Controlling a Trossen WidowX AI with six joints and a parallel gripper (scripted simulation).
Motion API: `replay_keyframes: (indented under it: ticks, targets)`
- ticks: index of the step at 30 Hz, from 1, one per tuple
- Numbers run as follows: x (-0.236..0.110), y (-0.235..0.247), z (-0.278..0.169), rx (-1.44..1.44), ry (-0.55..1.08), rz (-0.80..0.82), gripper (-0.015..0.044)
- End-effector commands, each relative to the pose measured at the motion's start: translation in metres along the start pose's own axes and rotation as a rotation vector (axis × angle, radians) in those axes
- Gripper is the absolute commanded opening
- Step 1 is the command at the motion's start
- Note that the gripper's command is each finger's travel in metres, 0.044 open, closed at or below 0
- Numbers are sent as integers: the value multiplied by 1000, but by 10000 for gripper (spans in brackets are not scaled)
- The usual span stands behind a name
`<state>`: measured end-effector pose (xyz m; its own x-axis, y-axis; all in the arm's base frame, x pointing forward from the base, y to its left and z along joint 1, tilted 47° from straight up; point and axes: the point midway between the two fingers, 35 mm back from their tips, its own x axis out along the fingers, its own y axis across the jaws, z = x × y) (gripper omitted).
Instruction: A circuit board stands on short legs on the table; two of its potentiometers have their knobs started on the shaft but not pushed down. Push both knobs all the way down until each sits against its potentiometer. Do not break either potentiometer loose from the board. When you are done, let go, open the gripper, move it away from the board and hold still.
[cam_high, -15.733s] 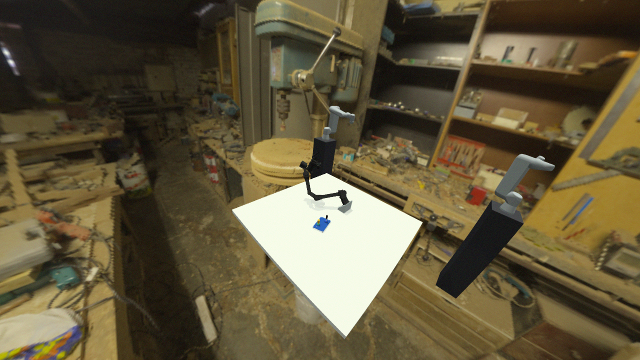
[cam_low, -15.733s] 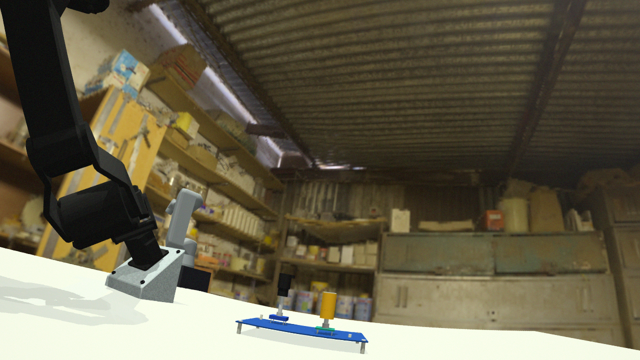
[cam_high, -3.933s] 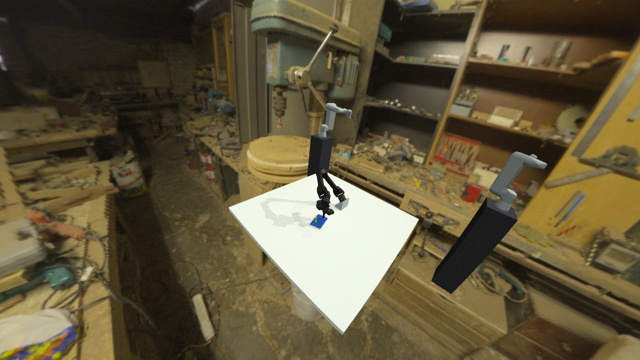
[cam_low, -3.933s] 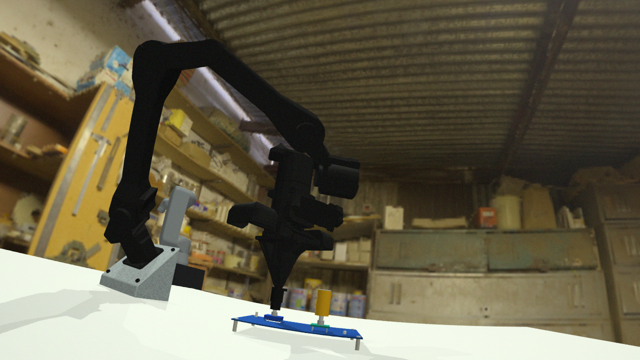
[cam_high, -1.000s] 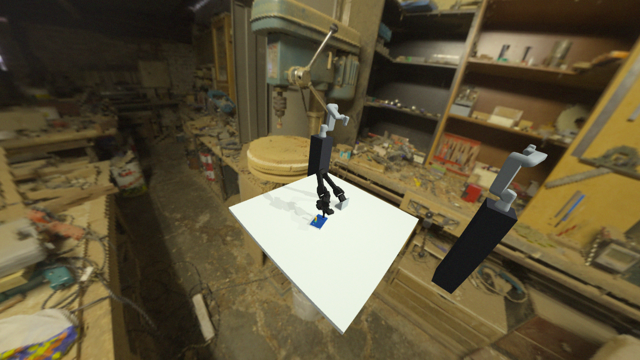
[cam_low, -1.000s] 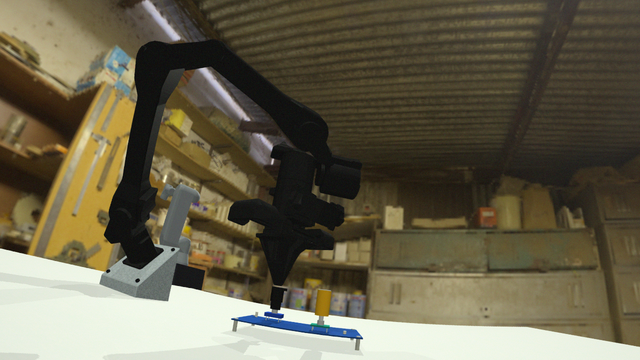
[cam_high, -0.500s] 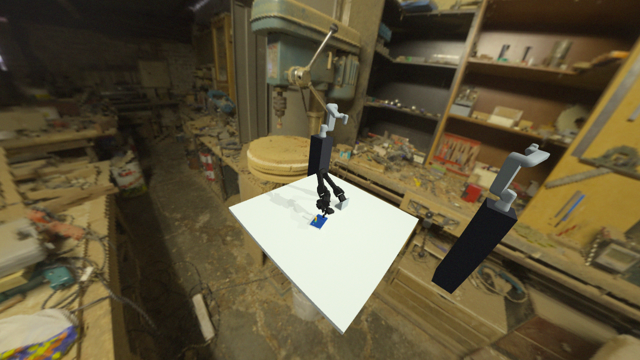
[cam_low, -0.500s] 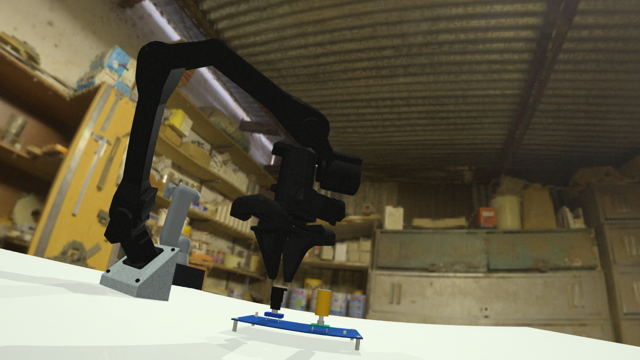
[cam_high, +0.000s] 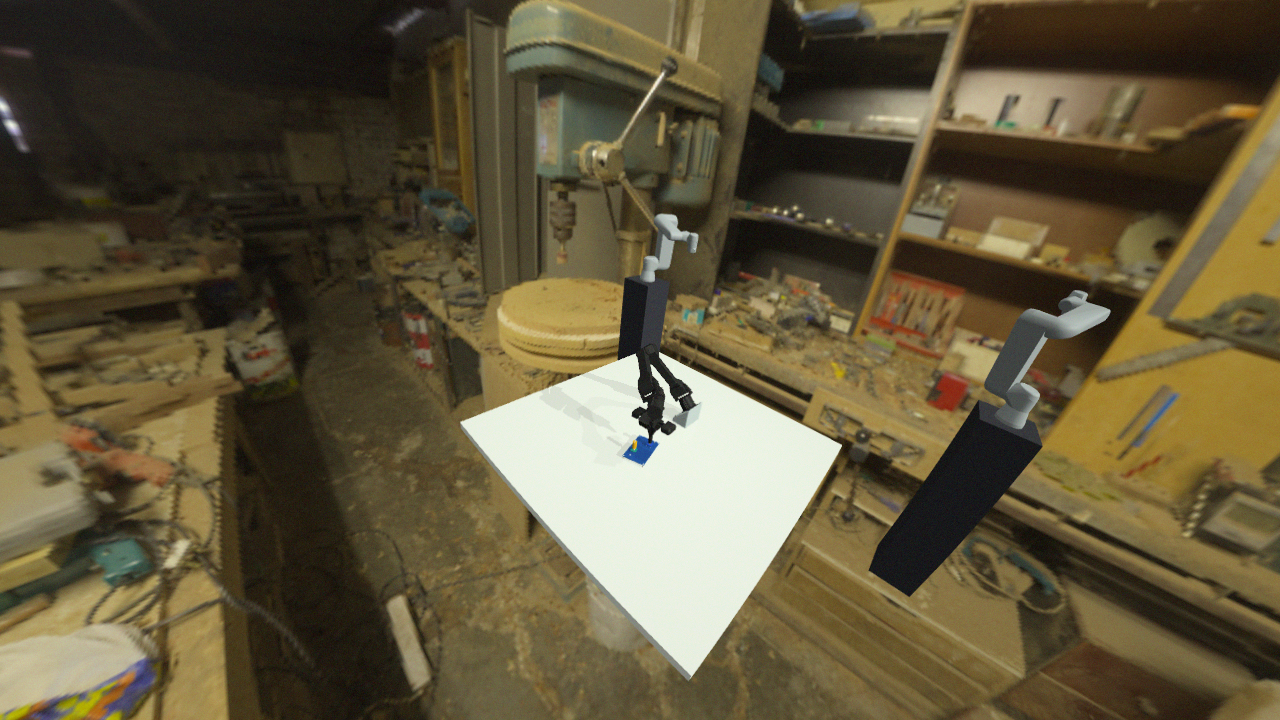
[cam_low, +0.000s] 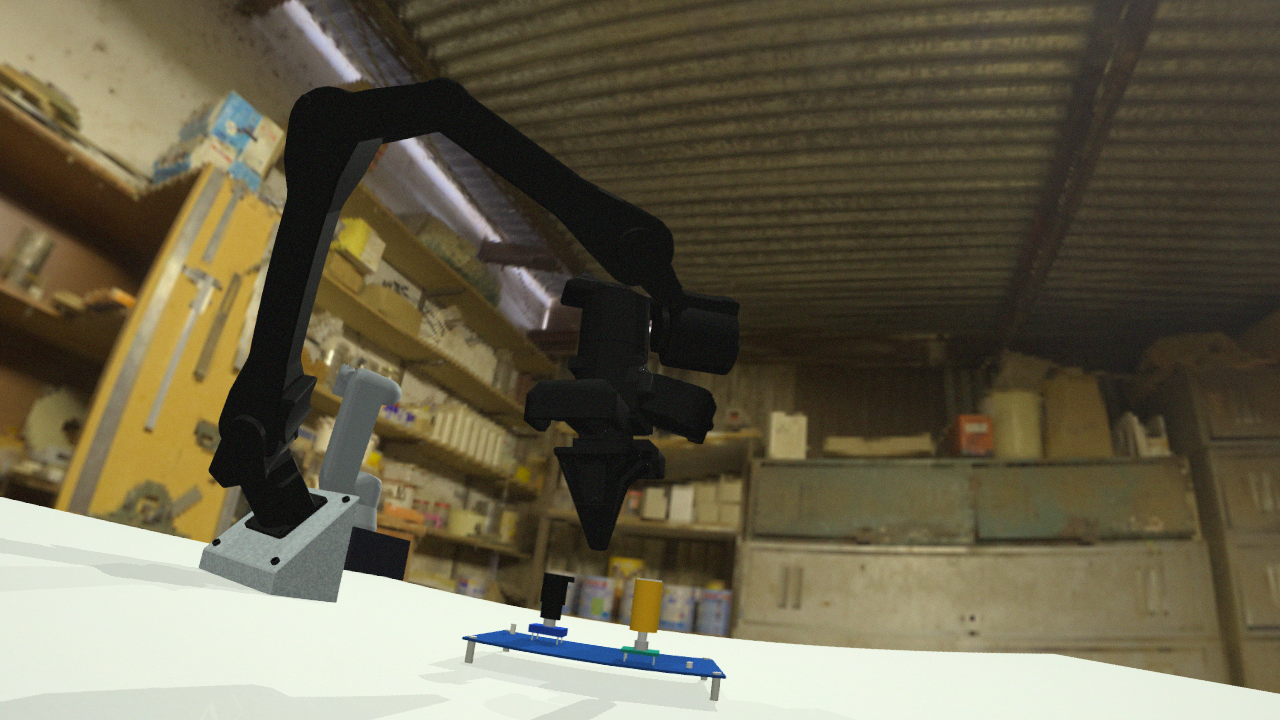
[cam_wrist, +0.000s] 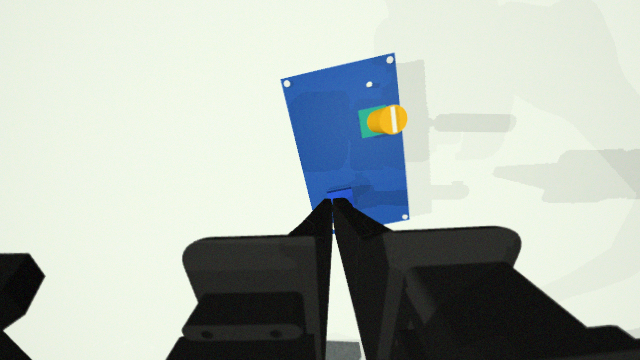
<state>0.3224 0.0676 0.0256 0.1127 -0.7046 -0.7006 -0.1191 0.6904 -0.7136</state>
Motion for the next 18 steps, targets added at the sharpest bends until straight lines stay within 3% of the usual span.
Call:
replay_keyframes:
  ticks: [1, 18]
  targets:
    - [-1, -2, 5, -159, 4, -4, 0]
    - [-6, -10, 17, -744, 20, 1, 0]
